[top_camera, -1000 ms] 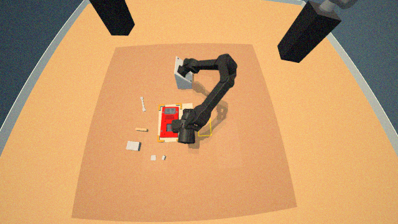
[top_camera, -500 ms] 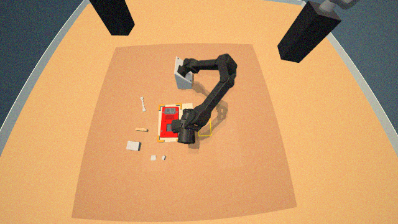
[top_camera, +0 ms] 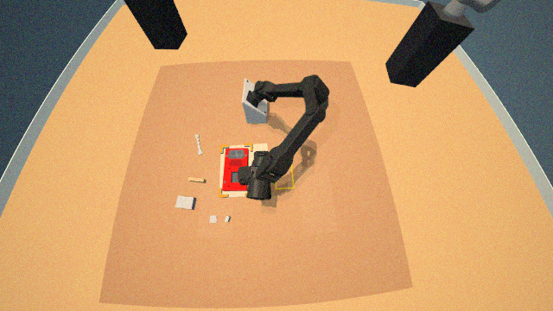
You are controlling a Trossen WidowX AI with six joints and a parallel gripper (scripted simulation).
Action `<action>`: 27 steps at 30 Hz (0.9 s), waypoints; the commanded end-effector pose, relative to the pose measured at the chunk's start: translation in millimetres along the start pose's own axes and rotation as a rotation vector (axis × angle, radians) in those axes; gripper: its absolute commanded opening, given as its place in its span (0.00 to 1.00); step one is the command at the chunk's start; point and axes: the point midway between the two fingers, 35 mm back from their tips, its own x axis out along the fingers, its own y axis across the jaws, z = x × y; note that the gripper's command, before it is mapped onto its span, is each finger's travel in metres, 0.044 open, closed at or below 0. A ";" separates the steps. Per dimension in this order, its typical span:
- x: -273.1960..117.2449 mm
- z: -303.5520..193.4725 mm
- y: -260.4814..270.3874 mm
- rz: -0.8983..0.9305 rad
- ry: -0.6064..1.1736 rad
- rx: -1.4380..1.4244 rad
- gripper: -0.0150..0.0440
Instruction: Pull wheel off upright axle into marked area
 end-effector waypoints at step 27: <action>-16.9 1.8 -1.1 0.010 0.001 0.014 0.25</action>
